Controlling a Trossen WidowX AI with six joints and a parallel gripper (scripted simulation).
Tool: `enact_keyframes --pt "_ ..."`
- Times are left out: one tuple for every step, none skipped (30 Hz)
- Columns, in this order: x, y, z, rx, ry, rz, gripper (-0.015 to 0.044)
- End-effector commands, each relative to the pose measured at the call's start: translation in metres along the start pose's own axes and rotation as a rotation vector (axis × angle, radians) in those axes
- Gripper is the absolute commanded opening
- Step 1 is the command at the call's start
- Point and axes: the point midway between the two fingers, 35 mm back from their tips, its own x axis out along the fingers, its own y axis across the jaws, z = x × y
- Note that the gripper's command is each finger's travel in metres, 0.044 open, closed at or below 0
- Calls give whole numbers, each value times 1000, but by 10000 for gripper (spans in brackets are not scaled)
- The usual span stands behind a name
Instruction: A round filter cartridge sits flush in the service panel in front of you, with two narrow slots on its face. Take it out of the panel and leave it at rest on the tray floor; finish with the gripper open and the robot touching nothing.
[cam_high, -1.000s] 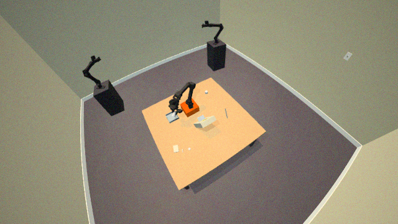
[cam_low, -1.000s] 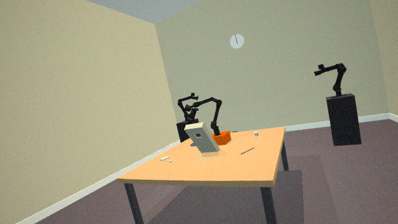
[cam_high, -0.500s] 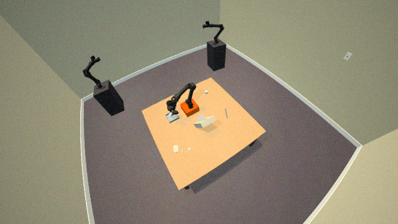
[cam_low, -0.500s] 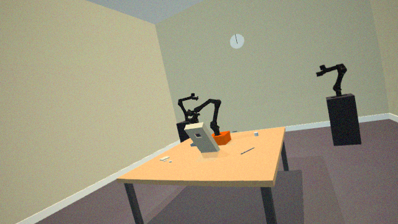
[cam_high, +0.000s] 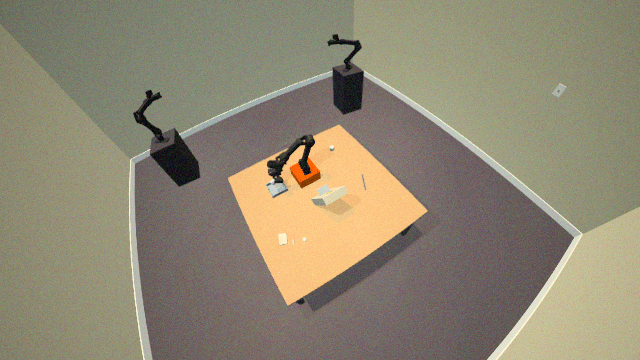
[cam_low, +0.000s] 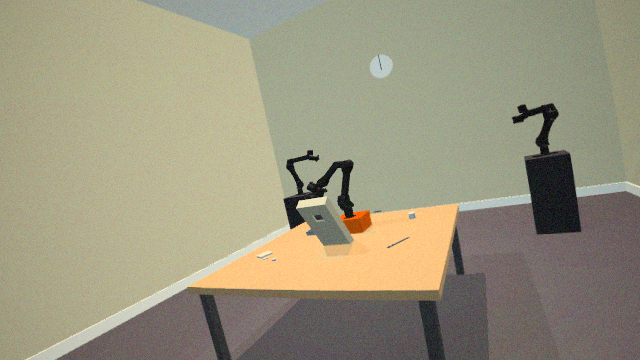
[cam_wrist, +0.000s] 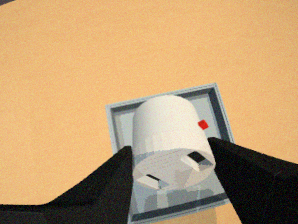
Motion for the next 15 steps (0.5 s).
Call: enact_keyframes --pt "9 -15 -12 50 4 -25 0" --pt "10 -17 -13 57 4 -29 0" --pt "11 -18 -14 59 4 -31 0" --pt "11 -18 -14 59 4 -31 0" --pt "11 -18 -14 59 4 -31 0" --pt "13 -18 -14 59 4 -31 0" --pt "16 -18 -15 59 4 -31 0" --pt "20 -18 -17 59 4 -31 0" --pt "24 -18 -18 59 4 -31 0" --pt "27 -18 -20 59 4 -31 0" --pt "31 -18 -21 59 4 -31 0" --pt "35 -18 -23 59 4 -31 0" --pt "38 -18 -25 59 4 -31 0" --pt "42 -18 -27 59 4 -31 0" --pt "45 -18 -29 59 4 -31 0"
